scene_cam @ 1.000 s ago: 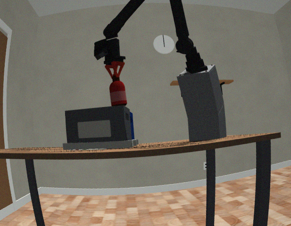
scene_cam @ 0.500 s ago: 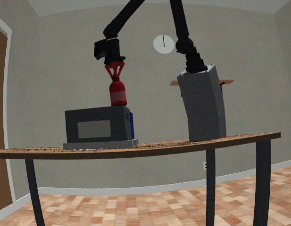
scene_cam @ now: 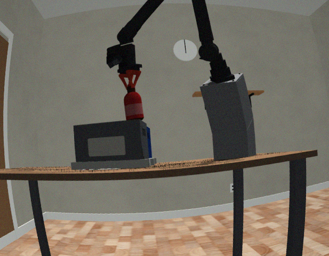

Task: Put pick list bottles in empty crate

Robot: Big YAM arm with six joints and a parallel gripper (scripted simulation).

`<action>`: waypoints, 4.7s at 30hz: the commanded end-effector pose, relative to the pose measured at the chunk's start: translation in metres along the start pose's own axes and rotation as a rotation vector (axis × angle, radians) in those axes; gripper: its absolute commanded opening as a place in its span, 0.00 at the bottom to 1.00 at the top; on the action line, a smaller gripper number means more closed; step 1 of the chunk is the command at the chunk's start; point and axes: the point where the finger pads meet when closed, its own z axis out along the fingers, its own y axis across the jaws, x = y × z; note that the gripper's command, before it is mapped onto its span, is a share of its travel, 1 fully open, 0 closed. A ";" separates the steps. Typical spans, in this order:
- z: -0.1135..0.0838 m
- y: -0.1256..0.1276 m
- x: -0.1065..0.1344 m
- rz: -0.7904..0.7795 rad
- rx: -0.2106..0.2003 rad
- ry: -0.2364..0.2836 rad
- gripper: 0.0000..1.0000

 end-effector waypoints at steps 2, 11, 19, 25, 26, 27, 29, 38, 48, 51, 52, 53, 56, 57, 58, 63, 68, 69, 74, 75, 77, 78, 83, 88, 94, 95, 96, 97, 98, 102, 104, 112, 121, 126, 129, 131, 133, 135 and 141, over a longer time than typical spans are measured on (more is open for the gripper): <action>-0.018 -0.009 -0.012 -0.013 0.054 -0.031 0.00; -0.020 -0.013 -0.014 -0.017 0.063 -0.036 0.00; -0.018 -0.012 -0.010 -0.014 0.058 -0.032 0.00; -0.019 -0.014 -0.010 -0.016 0.064 -0.036 0.00; -0.019 -0.014 -0.010 -0.016 0.065 -0.036 0.00; -0.019 -0.014 -0.009 -0.015 0.063 -0.035 0.00; -0.018 -0.013 -0.008 -0.014 0.061 -0.033 0.00; -0.018 -0.014 -0.008 -0.019 0.063 -0.034 0.00; -0.019 -0.016 -0.008 -0.022 0.065 -0.035 0.00; -0.019 -0.016 -0.008 -0.022 0.065 -0.036 0.00; -0.019 -0.016 -0.008 -0.022 0.065 -0.036 0.00; -0.019 -0.016 -0.008 -0.022 0.066 -0.036 0.00; -0.019 -0.017 -0.009 -0.023 0.068 -0.037 0.00; -0.019 -0.017 -0.008 -0.024 0.068 -0.037 0.00; -0.019 -0.017 -0.008 -0.023 0.066 -0.036 0.00; -0.017 -0.016 -0.006 -0.021 0.063 -0.034 0.00; -0.016 -0.015 -0.005 -0.021 0.063 -0.034 0.00; -0.016 -0.015 -0.005 -0.021 0.063 -0.034 0.00; -0.018 -0.017 -0.007 -0.022 0.065 -0.035 0.00; -0.019 -0.018 -0.008 -0.023 0.067 -0.037 0.00; -0.020 -0.019 -0.008 -0.024 0.069 -0.038 0.00; -0.020 -0.019 -0.008 -0.025 0.069 -0.038 0.00; -0.021 -0.021 -0.009 -0.026 0.073 -0.040 0.00; -0.021 -0.021 -0.009 -0.025 0.072 -0.040 0.00; -0.009 -0.018 -0.002 -0.005 0.050 -0.027 0.00; -0.003 -0.015 0.002 0.004 0.039 -0.021 0.00; -0.001 -0.013 0.004 0.011 0.034 -0.018 0.00; -0.002 -0.014 0.002 0.011 0.041 -0.022 0.00; -0.005 -0.016 -0.001 0.006 0.051 -0.028 0.00; -0.005 -0.018 -0.006 -0.002 0.058 -0.033 0.00; 0.000 -0.015 -0.005 -0.003 0.049 -0.028 0.00; 0.005 -0.018 -0.008 -0.005 0.058 -0.032 0.00; 0.004 -0.026 -0.015 -0.008 0.077 -0.046 0.00; 0.022 -0.012 -0.005 -0.004 0.043 -0.025 0.00; 0.020 -0.014 -0.019 -0.030 0.057 -0.037 0.00; 0.028 -0.015 -0.012 -0.013 0.043 -0.026 0.00; 0.031 -0.014 -0.004 0.003 0.038 -0.021 0.00; 0.030 -0.009 -0.006 -0.007 0.045 -0.024 0.00; 0.034 -0.020 -0.018 -0.018 0.050 -0.033 0.00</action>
